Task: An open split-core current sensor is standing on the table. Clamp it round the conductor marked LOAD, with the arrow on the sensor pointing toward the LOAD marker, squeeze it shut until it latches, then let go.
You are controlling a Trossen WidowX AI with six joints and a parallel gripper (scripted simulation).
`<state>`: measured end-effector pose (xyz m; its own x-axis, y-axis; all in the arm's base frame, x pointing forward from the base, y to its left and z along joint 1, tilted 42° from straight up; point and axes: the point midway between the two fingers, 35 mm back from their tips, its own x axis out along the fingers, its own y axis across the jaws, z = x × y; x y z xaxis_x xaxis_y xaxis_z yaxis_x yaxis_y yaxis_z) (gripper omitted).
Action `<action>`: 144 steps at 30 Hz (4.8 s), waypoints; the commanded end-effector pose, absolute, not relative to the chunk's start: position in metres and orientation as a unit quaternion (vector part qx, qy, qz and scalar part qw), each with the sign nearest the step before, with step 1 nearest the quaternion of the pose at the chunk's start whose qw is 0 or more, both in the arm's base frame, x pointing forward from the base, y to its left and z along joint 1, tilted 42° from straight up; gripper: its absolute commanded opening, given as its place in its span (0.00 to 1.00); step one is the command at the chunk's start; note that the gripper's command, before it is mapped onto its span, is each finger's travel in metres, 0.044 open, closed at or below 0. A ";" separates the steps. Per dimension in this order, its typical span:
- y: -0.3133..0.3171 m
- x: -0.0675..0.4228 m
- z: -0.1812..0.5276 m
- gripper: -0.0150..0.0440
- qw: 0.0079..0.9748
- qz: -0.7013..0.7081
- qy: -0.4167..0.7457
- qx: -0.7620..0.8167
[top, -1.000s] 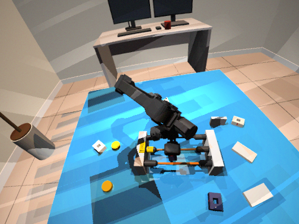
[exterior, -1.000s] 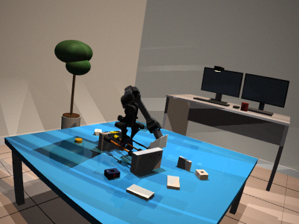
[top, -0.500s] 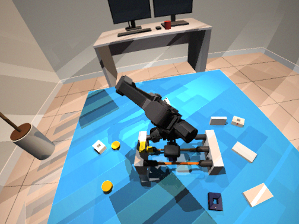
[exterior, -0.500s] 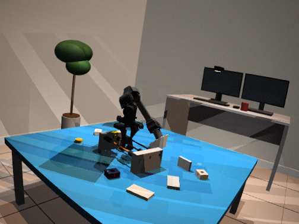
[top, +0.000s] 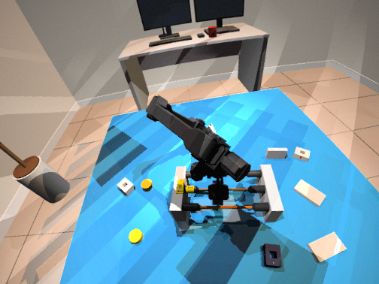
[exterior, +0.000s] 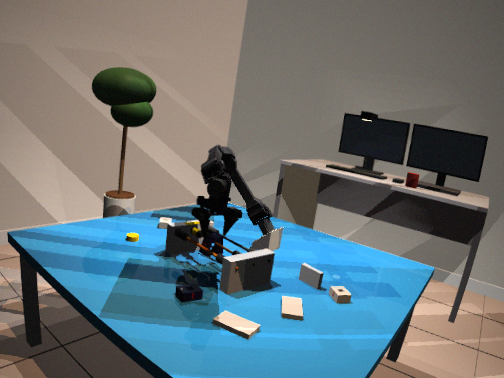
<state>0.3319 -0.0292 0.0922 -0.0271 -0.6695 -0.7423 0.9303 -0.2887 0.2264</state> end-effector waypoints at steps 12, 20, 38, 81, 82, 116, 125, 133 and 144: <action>-0.056 0.330 0.064 1.00 0.576 -0.696 0.160 0.398; -0.065 0.330 0.055 1.00 0.576 -0.696 0.160 0.398; -0.069 0.331 0.050 0.89 0.573 -0.696 0.159 0.402; -0.069 0.331 0.050 0.25 0.573 -0.696 0.159 0.402; -0.069 0.331 0.050 0.25 0.573 -0.696 0.159 0.402; -0.067 0.331 0.052 0.25 0.592 -0.681 0.151 0.404; -0.059 0.332 0.061 0.25 0.639 -0.639 0.122 0.411; -0.060 0.332 0.060 0.25 0.632 -0.644 0.125 0.413; -0.060 0.332 0.060 0.52 0.632 -0.644 0.125 0.413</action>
<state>0.3310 -0.0603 0.0591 0.1381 -0.7117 -0.6888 0.9182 -0.1687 0.3584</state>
